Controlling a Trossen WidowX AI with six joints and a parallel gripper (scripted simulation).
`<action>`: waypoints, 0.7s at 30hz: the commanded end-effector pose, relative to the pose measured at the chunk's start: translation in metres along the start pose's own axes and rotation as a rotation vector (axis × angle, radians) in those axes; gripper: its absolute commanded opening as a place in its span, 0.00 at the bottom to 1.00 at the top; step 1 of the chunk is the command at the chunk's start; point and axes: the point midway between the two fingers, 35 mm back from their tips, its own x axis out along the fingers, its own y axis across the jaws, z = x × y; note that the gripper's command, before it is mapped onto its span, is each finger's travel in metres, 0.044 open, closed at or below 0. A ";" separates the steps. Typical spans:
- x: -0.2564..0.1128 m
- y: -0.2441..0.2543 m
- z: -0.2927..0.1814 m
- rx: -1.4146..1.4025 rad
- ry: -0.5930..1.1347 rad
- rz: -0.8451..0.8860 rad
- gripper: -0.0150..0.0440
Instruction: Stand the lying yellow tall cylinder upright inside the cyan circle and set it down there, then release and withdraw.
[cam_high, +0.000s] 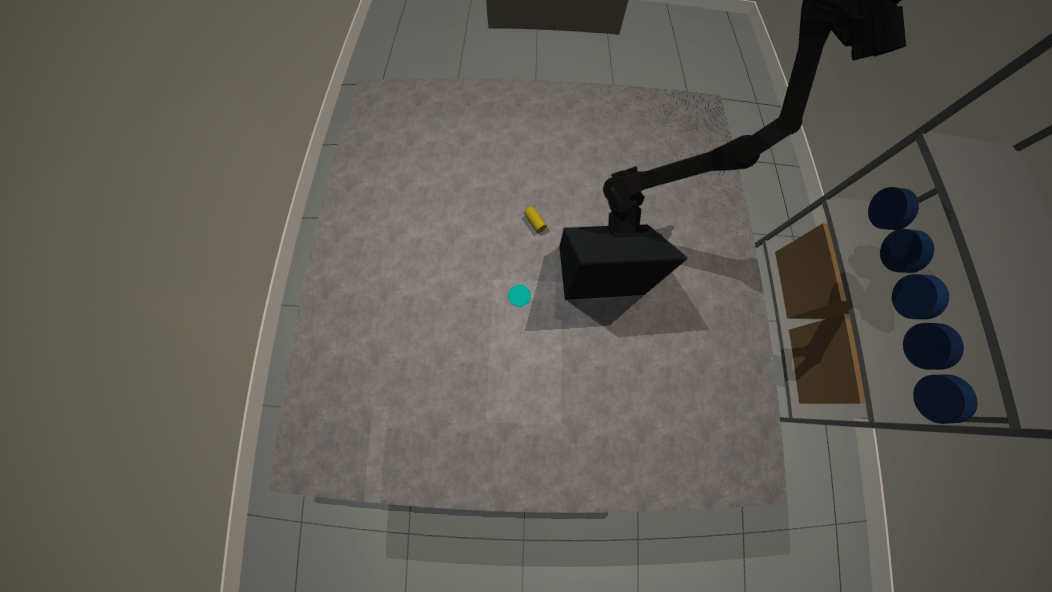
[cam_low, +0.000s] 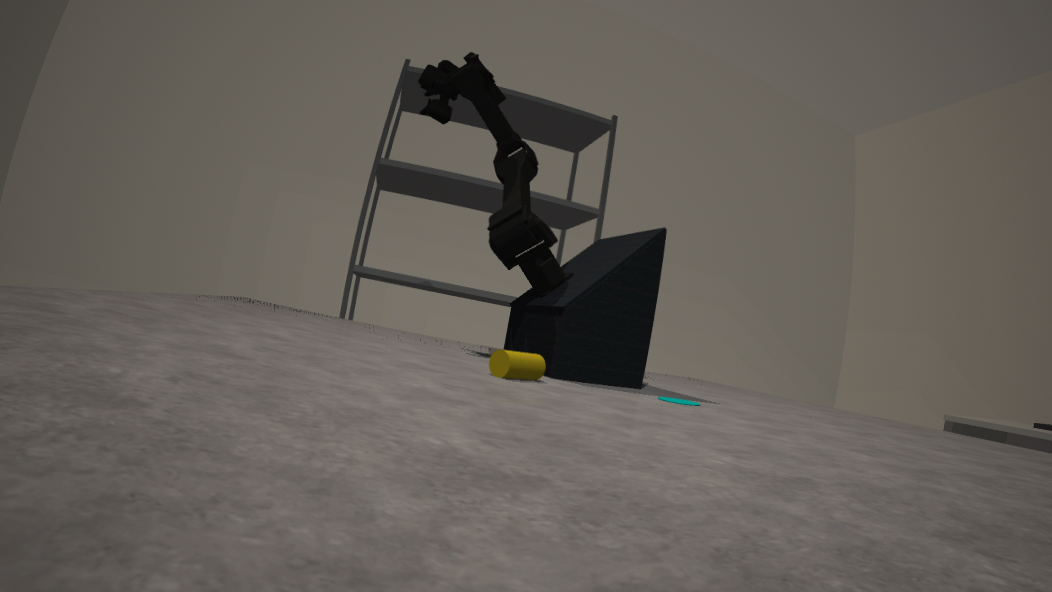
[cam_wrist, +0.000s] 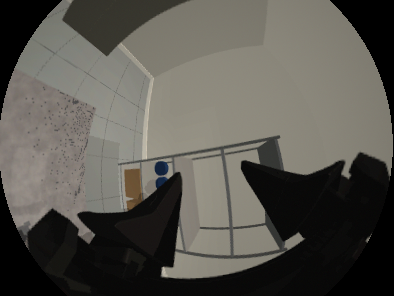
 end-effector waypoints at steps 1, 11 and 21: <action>0.000 0.000 0.047 -0.174 -0.063 -0.027 0.78; -0.009 0.012 0.143 -0.542 -0.208 -0.105 0.78; -0.034 0.038 0.236 -0.895 -0.363 -0.216 0.78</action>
